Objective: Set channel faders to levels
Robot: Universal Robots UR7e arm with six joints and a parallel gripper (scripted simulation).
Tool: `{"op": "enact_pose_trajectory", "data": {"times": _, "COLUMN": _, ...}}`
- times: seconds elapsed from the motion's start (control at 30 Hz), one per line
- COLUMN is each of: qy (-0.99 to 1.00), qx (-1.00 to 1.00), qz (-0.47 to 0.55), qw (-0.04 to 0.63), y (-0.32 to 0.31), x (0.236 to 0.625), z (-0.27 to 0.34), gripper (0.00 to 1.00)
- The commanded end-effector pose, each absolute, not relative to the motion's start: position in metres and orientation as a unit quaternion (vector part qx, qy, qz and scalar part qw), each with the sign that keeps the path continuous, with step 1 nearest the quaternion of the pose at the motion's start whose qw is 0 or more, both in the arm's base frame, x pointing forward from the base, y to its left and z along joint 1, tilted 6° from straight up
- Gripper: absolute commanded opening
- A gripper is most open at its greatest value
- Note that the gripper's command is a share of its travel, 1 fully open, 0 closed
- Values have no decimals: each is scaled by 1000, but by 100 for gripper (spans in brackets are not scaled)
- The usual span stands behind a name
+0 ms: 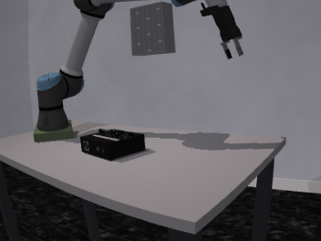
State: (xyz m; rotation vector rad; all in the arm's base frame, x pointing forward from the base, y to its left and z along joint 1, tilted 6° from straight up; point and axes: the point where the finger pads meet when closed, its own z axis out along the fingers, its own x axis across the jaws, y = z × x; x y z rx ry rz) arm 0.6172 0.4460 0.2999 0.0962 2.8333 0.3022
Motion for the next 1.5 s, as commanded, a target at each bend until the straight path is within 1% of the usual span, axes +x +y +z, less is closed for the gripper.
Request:
{"op": "enact_pose_trajectory", "data": {"times": 0.0, "qy": 983, "qx": 33, "qz": 105, "qw": 146, "y": 446, "x": 617, "z": 301, "gripper": 100}}
{"op": "enact_pose_trajectory", "data": {"times": 0.6, "qy": 983, "qx": 34, "qz": 105, "qw": 146, "y": 446, "x": 617, "z": 301, "gripper": 100}}
{"op": "enact_pose_trajectory", "data": {"times": 0.8, "qy": 983, "qx": 47, "qz": 104, "qw": 144, "y": 435, "x": 617, "z": 300, "gripper": 100}}
{"op": "enact_pose_trajectory", "data": {"times": 1.03, "qy": 980, "qx": 107, "qz": 95, "qw": 135, "y": 385, "x": 614, "z": 295, "gripper": 100}}
{"op": "enact_pose_trajectory", "data": {"times": 1.1, "qy": 980, "qx": 107, "qz": 95, "qw": 135, "y": 385, "x": 614, "z": 295, "gripper": 100}}
{"op": "enact_pose_trajectory", "data": {"times": 1.37, "qy": 962, "qx": 235, "qz": 77, "qw": 116, "y": 285, "x": 594, "z": 280, "gripper": 100}}
{"op": "enact_pose_trajectory", "data": {"times": 1.4, "qy": 962, "qx": 235, "qz": 77, "qw": 116, "y": 285, "x": 594, "z": 280, "gripper": 100}}
{"op": "enact_pose_trajectory", "data": {"times": 1.47, "qy": 953, "qx": 274, "qz": 72, "qw": 110, "y": 257, "x": 583, "z": 274, "gripper": 100}}
